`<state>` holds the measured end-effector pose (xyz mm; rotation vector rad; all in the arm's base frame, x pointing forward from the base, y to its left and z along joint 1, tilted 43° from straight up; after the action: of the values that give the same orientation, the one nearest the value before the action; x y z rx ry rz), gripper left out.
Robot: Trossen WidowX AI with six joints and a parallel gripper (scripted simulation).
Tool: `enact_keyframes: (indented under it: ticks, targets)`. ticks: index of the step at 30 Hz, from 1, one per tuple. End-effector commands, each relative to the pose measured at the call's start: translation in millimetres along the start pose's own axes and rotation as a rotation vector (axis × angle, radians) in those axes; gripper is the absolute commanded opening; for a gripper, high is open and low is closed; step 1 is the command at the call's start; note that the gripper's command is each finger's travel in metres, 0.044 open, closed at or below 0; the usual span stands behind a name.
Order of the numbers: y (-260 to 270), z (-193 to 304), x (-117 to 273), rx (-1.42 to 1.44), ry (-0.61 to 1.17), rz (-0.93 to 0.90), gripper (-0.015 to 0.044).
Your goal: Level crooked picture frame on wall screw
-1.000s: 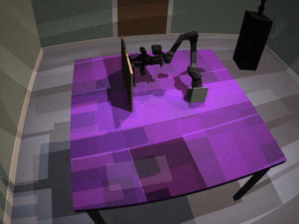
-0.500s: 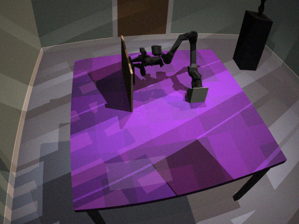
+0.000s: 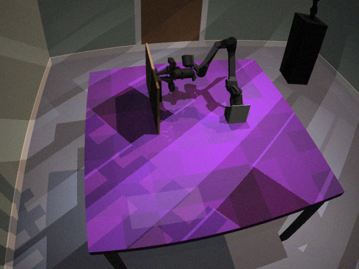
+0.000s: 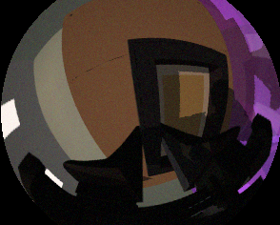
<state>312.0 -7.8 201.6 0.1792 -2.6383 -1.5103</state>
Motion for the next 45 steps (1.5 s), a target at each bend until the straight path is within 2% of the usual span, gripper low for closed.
enact_keyframes:
  ticks: [1, 36, 45]
  targets:
    - [0.2, 0.0, 0.0, 0.0, -0.001, 0.001, 0.0]
    - [-2.0, 0.2, -0.4, 0.178, -0.001, 0.0, 0.0]
    - [-1.6, 0.2, -0.6, 0.157, 0.0, 0.001, 0.0236]
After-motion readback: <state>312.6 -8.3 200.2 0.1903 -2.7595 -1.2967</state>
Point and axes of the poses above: the point midway between the two fingers, 35 mm back from their tips, its own x axis back along the fingers, its own y axis across the jaws, z = x × y, the point moved 9 cm from there along x, back along the fingers, and after that the axes turned 4 degrees about -x, right-handed, at the moved point
